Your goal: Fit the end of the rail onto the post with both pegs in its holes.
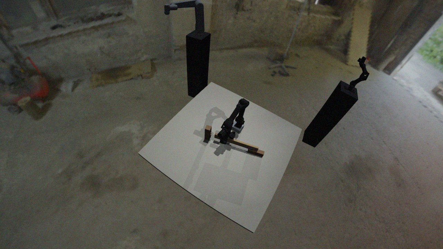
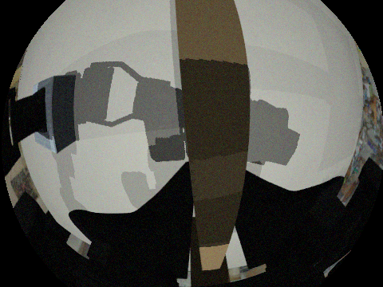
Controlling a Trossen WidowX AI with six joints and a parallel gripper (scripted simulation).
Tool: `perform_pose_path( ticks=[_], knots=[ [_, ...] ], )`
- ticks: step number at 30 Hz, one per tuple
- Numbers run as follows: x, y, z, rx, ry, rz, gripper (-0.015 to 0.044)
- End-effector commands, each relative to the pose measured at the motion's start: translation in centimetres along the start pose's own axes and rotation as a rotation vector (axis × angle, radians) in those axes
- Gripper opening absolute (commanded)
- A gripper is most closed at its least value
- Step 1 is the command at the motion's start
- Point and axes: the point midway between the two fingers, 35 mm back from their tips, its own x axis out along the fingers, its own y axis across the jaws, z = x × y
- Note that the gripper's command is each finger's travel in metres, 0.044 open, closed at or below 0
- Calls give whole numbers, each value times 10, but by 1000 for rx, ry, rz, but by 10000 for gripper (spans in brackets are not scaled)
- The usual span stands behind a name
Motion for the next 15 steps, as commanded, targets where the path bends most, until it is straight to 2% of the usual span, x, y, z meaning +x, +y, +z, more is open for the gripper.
perform_pose_path(
  ticks=[1, 15],
  knots=[
    [-1, -2, -3, -4, 5, -8, 0],
    [-2, -2, -7, -4, 5, -8, 0]
  ],
)
